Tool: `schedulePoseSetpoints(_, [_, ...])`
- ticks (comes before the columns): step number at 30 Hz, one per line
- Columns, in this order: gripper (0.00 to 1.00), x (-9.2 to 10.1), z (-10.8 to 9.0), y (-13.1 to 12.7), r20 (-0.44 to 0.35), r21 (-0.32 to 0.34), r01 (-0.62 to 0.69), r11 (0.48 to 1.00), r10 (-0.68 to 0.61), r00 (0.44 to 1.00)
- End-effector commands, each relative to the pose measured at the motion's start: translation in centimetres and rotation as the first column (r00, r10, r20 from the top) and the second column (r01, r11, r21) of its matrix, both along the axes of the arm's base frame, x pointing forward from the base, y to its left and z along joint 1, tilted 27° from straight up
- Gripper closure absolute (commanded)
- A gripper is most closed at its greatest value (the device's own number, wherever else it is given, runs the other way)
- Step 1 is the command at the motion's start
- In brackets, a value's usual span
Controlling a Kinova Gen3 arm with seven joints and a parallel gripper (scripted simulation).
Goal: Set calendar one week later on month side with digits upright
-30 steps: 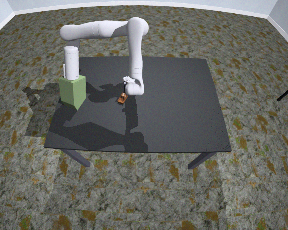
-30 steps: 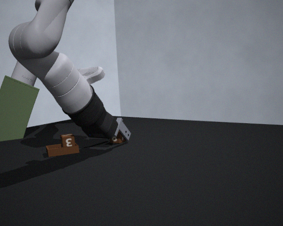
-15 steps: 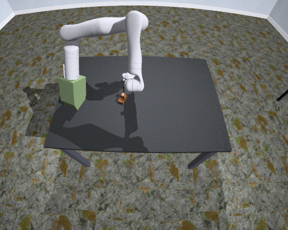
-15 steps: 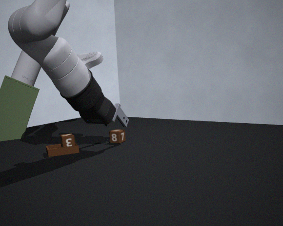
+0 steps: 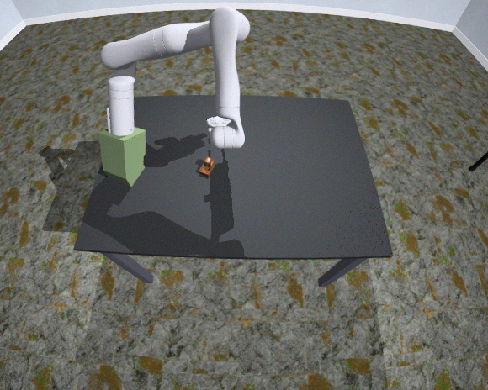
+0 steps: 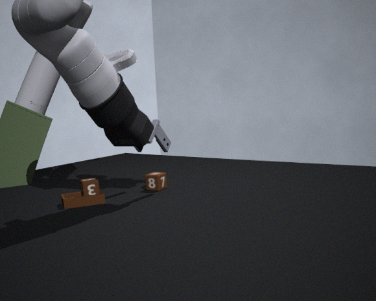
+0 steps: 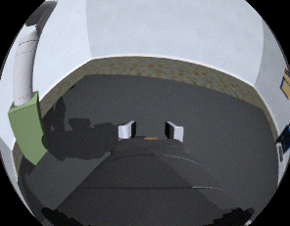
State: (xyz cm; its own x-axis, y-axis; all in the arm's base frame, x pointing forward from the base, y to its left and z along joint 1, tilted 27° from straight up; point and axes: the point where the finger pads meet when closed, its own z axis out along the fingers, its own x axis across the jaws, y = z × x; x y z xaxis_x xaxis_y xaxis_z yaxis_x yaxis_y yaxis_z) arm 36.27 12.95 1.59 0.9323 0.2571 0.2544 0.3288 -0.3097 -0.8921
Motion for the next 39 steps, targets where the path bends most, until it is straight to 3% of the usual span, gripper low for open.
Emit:
schedulePoseSetpoints(1, [0.0, 0.14, 0.25, -0.13, 0.005, -0.001, 0.002, 1.0, -0.002, 1.0])
schedulePoseSetpoints(11, [0.0, 0.21, 0.28, -0.01, 0.013, -0.029, 0.01, 1.0, -0.009, 1.0])
schedulePoseSetpoints(25, [0.0, 0.1, 0.48, 0.06, 0.074, -0.222, 0.071, 0.972, -0.056, 0.996])
schedulePoseSetpoints(39, [0.0, 0.09, 0.5, 0.09, 0.086, -0.256, 0.083, 0.963, -0.063, 0.994])
